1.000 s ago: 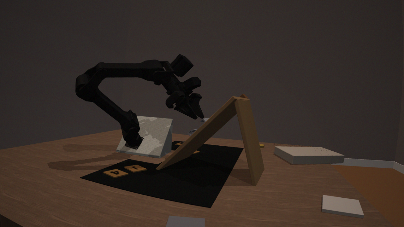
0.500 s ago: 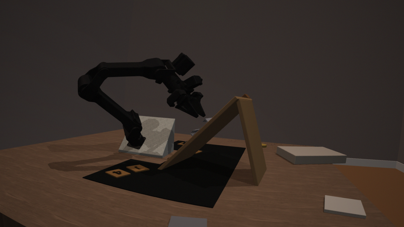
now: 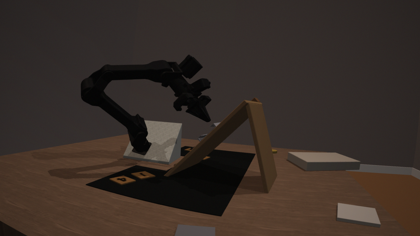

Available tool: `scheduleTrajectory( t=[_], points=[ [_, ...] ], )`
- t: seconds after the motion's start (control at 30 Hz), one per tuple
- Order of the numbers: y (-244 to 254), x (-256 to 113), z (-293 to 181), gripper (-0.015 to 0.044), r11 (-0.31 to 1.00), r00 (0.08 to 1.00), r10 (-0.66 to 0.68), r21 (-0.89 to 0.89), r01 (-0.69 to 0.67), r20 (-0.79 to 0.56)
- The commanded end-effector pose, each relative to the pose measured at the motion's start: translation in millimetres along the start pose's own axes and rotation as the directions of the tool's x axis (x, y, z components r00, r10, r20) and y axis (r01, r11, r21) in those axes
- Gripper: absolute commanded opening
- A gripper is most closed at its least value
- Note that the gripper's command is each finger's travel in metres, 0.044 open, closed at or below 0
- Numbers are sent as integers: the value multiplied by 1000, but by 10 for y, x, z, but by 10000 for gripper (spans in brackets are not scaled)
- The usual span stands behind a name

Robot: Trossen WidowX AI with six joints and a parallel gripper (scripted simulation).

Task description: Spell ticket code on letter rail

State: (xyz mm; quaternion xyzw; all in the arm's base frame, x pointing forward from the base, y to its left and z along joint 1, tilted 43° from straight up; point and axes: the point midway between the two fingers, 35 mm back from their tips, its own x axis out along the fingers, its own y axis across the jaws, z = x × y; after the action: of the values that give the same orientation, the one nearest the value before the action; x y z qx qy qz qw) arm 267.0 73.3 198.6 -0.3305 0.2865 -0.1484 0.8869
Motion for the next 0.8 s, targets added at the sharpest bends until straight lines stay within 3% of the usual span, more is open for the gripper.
scheduleTrajectory(
  t=[0.0, 0.3, 0.53, 0.77],
  points=[
    [1, 1, -1, 0, 1000, 1000, 0, 0, 0, 0],
    [-8, 12, 21, 0, 1000, 1000, 5, 1, -5, -20],
    [-144, 112, 181, 0, 999, 965, 40, 37, -32, -260],
    [-356, 161, 231, 0, 995, 850, 50, 98, 1, -524]
  ],
)
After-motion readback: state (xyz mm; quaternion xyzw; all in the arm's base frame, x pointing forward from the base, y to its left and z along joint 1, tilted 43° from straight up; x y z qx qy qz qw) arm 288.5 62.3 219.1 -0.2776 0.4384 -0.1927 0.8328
